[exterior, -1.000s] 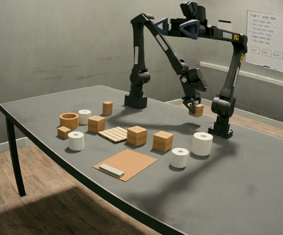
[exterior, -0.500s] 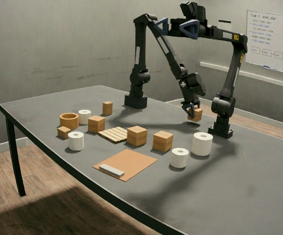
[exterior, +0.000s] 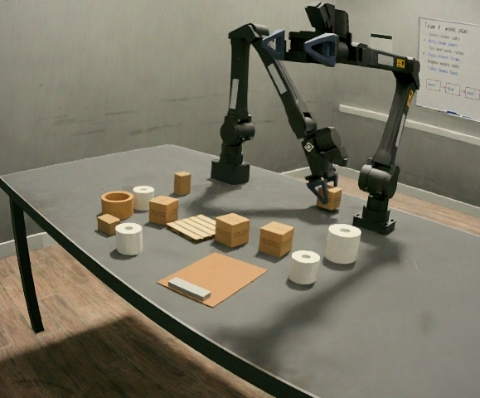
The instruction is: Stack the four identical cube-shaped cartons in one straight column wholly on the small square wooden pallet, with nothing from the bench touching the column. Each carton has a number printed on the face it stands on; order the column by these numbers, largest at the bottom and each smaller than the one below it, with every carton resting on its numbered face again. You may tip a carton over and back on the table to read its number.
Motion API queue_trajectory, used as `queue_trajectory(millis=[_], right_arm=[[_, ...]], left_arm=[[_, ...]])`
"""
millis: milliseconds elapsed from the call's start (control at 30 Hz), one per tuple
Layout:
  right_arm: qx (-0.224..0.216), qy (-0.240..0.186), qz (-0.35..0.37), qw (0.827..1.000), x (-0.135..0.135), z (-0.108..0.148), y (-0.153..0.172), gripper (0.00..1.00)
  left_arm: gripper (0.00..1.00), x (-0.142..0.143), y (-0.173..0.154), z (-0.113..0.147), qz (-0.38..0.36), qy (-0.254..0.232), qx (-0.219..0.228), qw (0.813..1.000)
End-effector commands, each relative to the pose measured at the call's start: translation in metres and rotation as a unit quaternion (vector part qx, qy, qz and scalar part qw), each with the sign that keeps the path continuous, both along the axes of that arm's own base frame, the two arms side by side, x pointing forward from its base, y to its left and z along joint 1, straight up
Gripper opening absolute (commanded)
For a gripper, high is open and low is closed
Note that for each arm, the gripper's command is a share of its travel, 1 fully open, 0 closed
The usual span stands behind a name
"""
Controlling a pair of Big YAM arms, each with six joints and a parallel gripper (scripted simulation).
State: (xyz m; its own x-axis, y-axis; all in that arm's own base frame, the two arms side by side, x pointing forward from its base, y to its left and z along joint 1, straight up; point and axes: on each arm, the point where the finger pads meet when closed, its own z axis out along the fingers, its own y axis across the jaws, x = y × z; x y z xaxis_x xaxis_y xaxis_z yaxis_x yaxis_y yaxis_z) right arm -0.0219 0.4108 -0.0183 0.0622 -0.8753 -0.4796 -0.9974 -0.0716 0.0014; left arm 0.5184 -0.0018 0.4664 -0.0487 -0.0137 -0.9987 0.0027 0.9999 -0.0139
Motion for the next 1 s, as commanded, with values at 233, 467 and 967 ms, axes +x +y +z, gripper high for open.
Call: queue_trajectory(millis=[233,467,967], right_arm=[[0.006,0.003,-0.004,1.0,0.002,-0.007,0.002,0.55],[0.009,0.003,-0.004,1.0,0.002,-0.007,0.004,0.55],[0.01,0.003,-0.004,1.0,0.002,-0.011,0.004,0.55]], left_arm=[[1.0,0.0,0.001,0.032,0.002,-0.03,0.007,1.0],[1.0,0.0,0.001,0.032,0.002,-0.03,0.007,1.0],[1.0,0.0,0.001,0.032,0.002,-0.03,0.007,1.0]])
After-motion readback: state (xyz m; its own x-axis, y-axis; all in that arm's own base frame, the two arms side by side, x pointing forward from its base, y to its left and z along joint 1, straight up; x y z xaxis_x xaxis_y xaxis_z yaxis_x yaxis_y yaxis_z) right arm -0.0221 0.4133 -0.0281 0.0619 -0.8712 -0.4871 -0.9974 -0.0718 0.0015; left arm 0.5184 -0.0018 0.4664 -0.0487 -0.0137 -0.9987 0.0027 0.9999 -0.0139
